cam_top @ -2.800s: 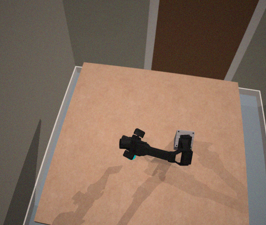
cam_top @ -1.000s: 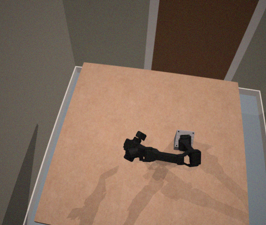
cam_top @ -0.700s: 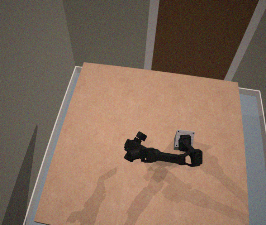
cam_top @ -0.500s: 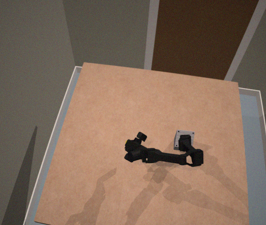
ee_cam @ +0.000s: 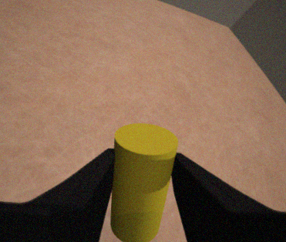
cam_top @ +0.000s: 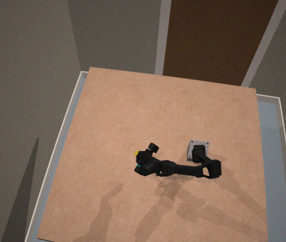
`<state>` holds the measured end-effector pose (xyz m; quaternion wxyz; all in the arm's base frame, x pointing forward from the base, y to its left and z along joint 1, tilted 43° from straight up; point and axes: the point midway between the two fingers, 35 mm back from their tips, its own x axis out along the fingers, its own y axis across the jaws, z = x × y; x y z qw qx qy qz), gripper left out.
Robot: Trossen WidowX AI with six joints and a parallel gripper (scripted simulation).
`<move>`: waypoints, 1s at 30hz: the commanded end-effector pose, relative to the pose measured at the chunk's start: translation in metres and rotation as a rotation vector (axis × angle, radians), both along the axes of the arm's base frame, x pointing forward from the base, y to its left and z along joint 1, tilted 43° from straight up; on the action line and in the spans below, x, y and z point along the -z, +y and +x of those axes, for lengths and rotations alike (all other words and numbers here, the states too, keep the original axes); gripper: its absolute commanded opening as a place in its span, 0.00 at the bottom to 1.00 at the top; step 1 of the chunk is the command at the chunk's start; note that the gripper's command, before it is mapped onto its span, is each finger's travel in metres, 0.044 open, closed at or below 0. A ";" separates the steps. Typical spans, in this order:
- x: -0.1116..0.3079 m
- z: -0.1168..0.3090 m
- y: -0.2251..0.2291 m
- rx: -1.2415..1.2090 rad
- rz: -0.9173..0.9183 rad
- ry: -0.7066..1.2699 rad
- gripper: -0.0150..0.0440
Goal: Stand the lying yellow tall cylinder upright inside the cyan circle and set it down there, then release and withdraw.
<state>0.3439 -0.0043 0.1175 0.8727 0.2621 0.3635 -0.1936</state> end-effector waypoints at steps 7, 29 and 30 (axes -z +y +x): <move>-0.006 -0.002 0.000 0.039 -0.012 -0.067 0.43; -0.015 -0.008 0.002 0.121 -0.019 -0.211 0.43; -0.016 -0.008 0.002 0.125 -0.019 -0.218 0.43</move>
